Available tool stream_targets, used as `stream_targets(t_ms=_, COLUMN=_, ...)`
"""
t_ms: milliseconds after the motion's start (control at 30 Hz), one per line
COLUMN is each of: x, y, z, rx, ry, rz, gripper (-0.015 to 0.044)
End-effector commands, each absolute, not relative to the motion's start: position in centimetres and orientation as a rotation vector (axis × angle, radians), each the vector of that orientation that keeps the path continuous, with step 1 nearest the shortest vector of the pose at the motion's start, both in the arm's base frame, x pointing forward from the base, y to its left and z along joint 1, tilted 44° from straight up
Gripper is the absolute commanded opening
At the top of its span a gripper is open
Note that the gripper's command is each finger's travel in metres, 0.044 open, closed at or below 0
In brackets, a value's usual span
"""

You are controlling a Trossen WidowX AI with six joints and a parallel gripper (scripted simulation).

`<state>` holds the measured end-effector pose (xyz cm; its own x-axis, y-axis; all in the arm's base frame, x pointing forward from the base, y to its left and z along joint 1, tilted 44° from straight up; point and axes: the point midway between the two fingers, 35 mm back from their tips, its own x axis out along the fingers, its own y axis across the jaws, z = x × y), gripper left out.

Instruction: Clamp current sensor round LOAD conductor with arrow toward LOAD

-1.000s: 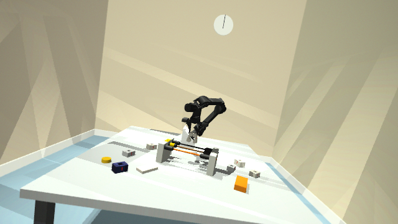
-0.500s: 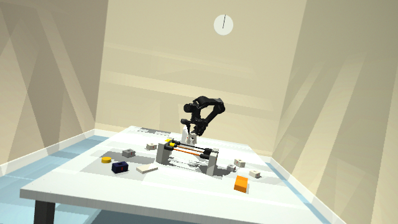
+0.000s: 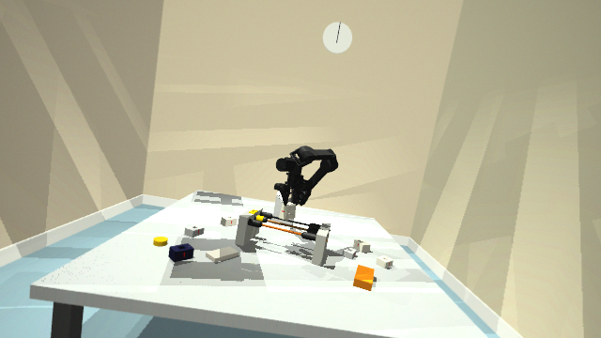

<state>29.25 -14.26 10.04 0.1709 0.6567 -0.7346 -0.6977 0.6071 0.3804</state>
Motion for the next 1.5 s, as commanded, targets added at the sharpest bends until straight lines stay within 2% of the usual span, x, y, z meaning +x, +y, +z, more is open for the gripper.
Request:
stream_targets(t_ms=0, x=30.1, y=-14.5, z=9.9, rx=-0.183, ry=0.932, rz=1.040, gripper=0.0000)
stream_targets(t_ms=267, x=31.4, y=-14.7, z=9.6, rx=-0.412, ry=0.783, rz=1.168, gripper=0.0000)
stream_targets(t_ms=1467, x=32.4, y=-11.4, z=6.0, rx=-0.418, ry=0.778, rz=1.170, gripper=0.0000)
